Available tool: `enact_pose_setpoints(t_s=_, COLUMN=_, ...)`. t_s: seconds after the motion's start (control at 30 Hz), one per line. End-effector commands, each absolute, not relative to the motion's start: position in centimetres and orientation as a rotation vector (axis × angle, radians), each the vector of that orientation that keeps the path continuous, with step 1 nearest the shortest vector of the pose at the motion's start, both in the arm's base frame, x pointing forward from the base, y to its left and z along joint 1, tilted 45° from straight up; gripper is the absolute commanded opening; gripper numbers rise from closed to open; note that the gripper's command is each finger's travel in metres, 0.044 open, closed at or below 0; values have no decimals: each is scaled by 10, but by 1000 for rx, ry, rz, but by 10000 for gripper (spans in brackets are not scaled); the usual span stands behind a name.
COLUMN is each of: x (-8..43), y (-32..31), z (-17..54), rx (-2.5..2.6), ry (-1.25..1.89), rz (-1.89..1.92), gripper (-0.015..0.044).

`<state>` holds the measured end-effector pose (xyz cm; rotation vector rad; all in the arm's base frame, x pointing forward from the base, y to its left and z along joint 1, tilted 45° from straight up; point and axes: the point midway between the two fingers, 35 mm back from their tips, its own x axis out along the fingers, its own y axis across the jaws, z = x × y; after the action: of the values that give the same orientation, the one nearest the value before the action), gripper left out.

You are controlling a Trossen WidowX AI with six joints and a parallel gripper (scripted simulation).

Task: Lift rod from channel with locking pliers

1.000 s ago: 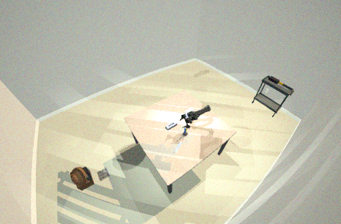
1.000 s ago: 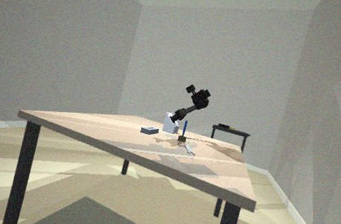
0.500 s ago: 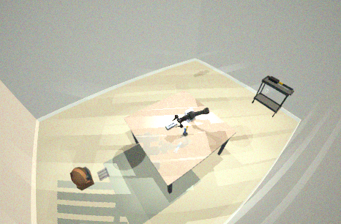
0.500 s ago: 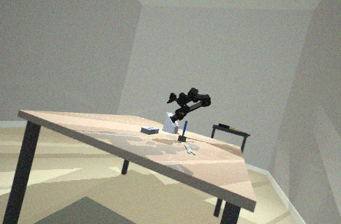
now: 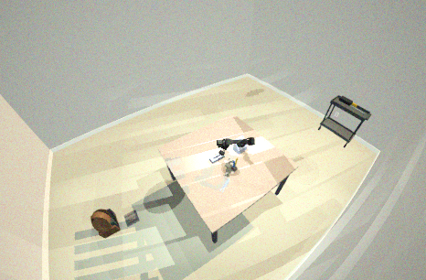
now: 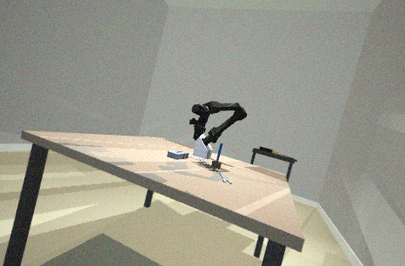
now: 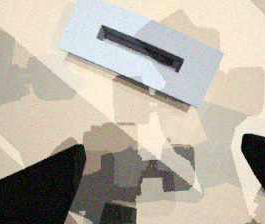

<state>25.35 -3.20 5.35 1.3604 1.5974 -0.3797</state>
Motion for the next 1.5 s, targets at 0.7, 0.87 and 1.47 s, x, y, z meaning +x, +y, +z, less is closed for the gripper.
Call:
enact_pose_setpoints(t_s=0.7, x=250, y=12, z=96, rx=1610, ry=1736, rz=-488, gripper=440)
enact_pose_setpoints(t_s=0.87, x=243, y=33, z=116, rx=1611, ry=1737, rz=-487, gripper=440)
enact_pose_setpoints(t_s=1.47, x=231, y=73, z=144, rx=1613, ry=1738, rz=-486, gripper=440)
